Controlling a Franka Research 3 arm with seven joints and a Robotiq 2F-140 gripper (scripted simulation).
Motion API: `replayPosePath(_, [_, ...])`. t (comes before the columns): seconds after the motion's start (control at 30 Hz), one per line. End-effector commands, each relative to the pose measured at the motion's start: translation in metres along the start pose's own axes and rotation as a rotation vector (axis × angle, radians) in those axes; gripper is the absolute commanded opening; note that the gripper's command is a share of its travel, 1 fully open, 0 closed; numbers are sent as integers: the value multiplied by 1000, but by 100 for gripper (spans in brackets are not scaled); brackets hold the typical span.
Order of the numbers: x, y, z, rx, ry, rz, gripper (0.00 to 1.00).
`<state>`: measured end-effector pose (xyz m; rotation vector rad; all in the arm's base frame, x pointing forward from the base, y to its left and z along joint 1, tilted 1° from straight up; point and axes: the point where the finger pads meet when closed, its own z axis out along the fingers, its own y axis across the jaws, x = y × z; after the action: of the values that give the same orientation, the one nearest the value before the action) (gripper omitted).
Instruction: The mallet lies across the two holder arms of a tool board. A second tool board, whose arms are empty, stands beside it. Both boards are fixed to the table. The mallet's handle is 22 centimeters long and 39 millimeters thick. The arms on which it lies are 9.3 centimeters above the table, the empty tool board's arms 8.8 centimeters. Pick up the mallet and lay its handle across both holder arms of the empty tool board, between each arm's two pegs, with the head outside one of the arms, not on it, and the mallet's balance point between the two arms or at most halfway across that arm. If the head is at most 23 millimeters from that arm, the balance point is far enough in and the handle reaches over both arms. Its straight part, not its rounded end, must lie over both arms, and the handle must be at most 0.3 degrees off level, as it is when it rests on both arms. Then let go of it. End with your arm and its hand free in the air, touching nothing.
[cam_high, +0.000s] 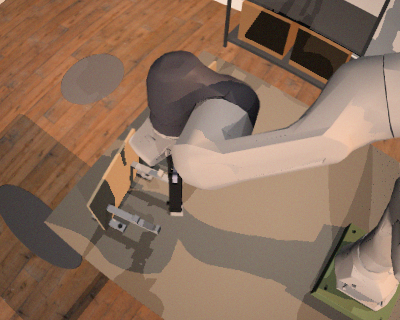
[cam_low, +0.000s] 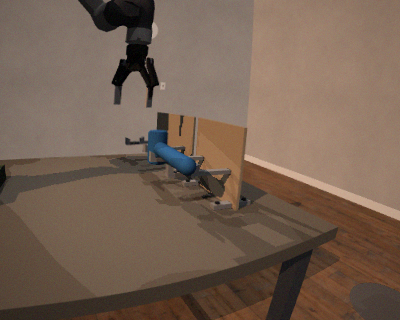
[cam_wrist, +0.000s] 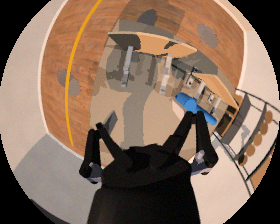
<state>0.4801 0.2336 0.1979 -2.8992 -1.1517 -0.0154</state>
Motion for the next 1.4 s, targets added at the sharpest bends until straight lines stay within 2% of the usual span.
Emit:
replayPosePath(0.0, [0, 7, 0, -1, 4, 149, 100])
replayPosePath(1.37, [-23, 90, 7, -8, 10, 917, 100])
